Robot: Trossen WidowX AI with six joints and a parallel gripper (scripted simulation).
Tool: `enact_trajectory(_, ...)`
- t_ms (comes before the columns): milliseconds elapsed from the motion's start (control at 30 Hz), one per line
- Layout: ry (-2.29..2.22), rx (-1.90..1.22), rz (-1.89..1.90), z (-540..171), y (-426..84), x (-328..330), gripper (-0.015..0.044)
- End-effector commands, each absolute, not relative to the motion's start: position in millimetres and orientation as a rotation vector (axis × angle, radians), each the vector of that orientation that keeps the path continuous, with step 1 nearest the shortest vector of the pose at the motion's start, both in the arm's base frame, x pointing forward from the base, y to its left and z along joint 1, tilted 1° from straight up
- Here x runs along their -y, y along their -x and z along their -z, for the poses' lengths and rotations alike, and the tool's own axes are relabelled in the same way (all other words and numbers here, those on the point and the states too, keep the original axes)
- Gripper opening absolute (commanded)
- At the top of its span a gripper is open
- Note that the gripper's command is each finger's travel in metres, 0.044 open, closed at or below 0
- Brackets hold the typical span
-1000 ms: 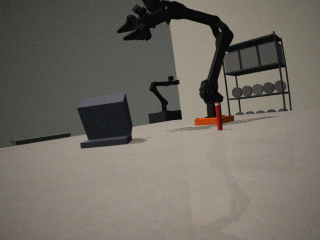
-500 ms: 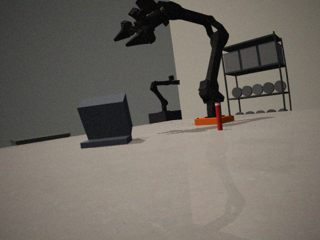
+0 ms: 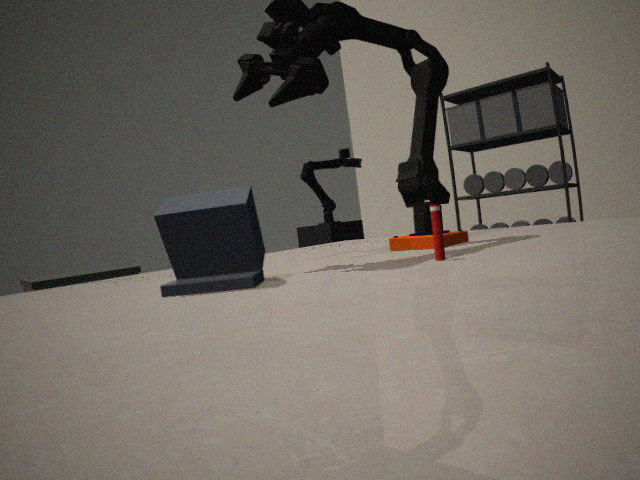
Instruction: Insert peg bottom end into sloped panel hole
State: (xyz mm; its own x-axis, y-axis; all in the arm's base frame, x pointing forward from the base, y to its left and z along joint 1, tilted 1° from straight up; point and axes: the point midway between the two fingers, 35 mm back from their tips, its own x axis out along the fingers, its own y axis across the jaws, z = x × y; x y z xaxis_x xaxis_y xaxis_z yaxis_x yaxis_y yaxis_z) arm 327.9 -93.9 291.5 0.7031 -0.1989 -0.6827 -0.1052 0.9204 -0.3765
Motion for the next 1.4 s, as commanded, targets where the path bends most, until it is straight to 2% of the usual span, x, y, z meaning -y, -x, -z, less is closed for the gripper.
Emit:
enact_trajectory(0,0.385,-0.831,0.004,-277.7,-331.7,77.7,0.044)
enact_trajectory(667,0.322,-1.01,-0.207,-221.3,-334.9,-7.1,0.044)
enact_trajectory(1367,0.33,-1.243,-0.378,-166.3,-304.5,-89.2,0.044)
